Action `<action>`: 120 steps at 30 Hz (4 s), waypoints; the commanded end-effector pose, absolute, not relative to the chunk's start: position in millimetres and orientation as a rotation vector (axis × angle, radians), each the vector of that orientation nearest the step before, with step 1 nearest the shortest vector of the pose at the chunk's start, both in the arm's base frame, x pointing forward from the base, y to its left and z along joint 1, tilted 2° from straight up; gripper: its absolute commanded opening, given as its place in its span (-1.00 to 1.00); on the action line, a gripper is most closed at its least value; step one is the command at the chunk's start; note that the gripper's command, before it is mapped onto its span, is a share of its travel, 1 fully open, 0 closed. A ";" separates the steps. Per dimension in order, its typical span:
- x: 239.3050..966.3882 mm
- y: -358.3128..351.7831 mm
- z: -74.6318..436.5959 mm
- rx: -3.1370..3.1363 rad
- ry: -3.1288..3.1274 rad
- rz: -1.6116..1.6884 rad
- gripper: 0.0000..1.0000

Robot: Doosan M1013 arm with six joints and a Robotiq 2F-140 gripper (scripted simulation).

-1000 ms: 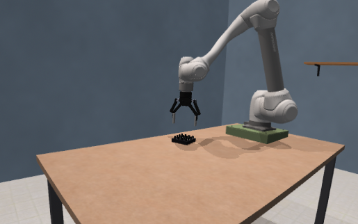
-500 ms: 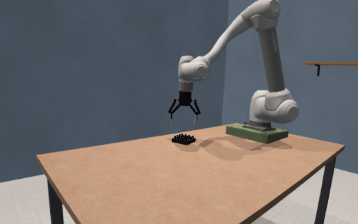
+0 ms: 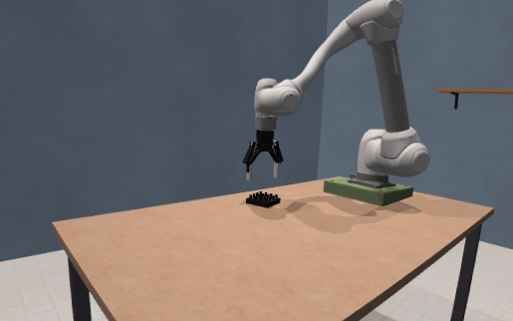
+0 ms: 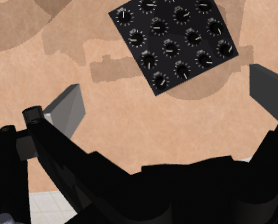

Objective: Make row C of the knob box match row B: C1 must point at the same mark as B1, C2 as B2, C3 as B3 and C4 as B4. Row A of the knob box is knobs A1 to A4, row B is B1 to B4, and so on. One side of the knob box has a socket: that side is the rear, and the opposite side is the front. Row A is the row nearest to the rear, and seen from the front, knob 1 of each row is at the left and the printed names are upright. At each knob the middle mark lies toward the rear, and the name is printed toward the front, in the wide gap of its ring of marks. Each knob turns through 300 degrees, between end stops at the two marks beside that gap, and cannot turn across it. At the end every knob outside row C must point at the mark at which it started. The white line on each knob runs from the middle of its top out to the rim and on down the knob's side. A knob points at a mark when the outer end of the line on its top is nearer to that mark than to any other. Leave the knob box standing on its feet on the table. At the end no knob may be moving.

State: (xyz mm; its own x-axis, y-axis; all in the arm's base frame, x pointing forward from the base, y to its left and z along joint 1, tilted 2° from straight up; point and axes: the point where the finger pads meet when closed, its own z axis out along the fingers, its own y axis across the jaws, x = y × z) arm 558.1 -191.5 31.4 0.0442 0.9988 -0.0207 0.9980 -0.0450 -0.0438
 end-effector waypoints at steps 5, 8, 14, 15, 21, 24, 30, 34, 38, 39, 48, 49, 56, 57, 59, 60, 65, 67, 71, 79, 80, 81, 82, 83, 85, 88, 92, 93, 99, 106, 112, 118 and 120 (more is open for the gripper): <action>566.8 -182.9 32.9 -1.919 -2.451 0.050 1.00; 570.1 -179.6 33.5 -1.785 -2.548 0.048 1.00; 576.5 -172.9 34.5 -1.503 -2.721 0.043 1.00; 576.5 -172.9 34.5 -1.503 -2.721 0.043 1.00; 583.1 -165.7 35.7 -1.190 -2.868 0.037 1.00; 586.3 -162.2 36.3 -1.035 -2.927 0.034 1.00; 592.5 -155.1 37.3 -0.718 -3.018 0.028 1.00; 596.1 -150.8 38.0 -0.527 -3.056 0.024 1.00; 599.8 -146.3 38.7 -0.325 -3.083 0.020 1.00; 600.8 -145.0 38.9 -0.269 -3.089 0.019 1.00; 609.7 -133.8 40.5 0.225 -3.091 0.008 1.00; 609.7 -133.8 40.5 0.225 -3.091 0.008 1.00; 613.2 -129.2 41.1 0.421 -3.070 0.004 1.00; 613.3 -129.1 41.2 0.427 -3.069 0.004 1.00; 613.4 -129.0 41.2 0.430 -3.069 0.004 1.00; 613.4 -129.0 41.2 0.430 -3.069 0.004 1.00; 613.4 -129.0 41.2 0.430 -3.069 0.004 -0.77; 613.4 -129.0 41.2 0.430 -3.069 0.004 -0.77; 613.4 -129.0 41.2 0.430 -3.069 0.004 -0.77; 613.4 -129.0 41.2 0.430 -3.069 0.004 -0.77; 613.4 -129.0 41.2 0.430 -3.069 0.004 -0.77; 613.4 -129.0 41.2 0.430 -3.069 0.004 -0.77; 613.4 -129.0 41.2 0.430 -3.069 0.004 -0.77; 613.4 -129.0 41.2 0.430 -3.069 0.004 -0.77; 613.4 -129.0 41.2 0.430 -3.069 0.004 -0.77; 613.4 -129.0 41.2 0.430 -3.069 0.004 -0.77; 613.4 -129.0 41.2 0.430 -3.069 0.004 -0.77; 613.4 -129.0 41.2 0.430 -3.069 0.004 -0.77; 613.4 -129.0 40.9 0.430 -3.069 0.004 -0.77; 613.3 -129.0 39.6 0.431 -3.069 0.003 -0.77; 613.1 -129.1 35.6 0.431 -3.068 0.003 -0.77; 613.0 -129.2 31.6 0.431 -3.068 0.003 -0.77; 612.9 -129.3 29.3 0.431 -3.068 0.003 -0.77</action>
